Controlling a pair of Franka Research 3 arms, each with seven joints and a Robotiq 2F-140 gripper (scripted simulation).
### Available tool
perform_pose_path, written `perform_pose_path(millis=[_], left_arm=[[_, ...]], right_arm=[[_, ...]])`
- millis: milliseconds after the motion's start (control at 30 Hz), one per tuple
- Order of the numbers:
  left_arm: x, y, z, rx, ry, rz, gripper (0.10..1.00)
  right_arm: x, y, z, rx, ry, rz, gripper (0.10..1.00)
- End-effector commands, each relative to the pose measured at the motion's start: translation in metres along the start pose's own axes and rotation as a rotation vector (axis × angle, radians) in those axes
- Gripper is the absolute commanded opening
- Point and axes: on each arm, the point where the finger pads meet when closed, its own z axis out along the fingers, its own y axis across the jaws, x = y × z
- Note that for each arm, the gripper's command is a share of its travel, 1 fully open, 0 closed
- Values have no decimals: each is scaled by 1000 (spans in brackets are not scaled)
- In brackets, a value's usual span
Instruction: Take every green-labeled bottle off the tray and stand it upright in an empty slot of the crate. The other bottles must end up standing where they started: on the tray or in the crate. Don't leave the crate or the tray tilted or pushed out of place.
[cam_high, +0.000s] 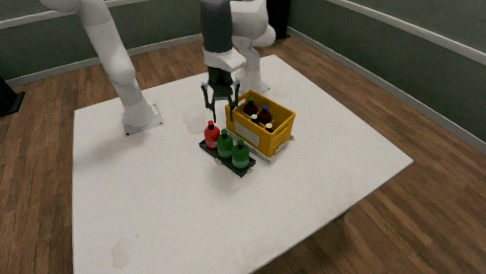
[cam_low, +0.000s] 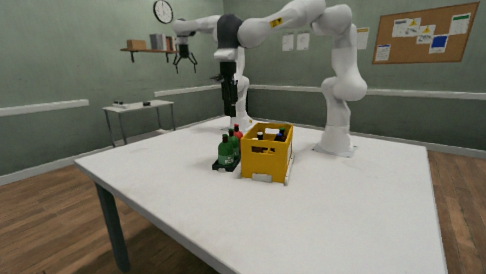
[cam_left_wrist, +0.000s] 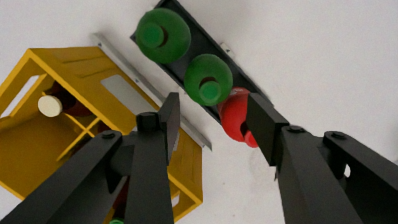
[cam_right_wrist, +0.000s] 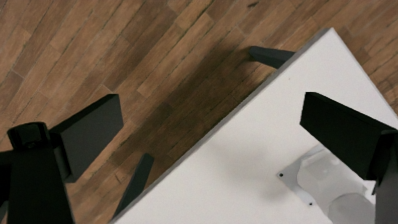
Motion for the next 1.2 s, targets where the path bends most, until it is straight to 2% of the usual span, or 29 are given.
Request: perform_pose_path(millis=[0, 467, 1167], left_arm=[[0, -1, 1, 5, -3, -4, 442], [0, -1, 7, 5, -3, -3, 442], [0, -1, 31, 5, -3, -3, 442]], right_arm=[[1, -1, 0, 4, 0, -4, 1000], [1, -1, 0, 4, 0, -4, 1000], [1, -1, 0, 4, 0, -4, 1000]])
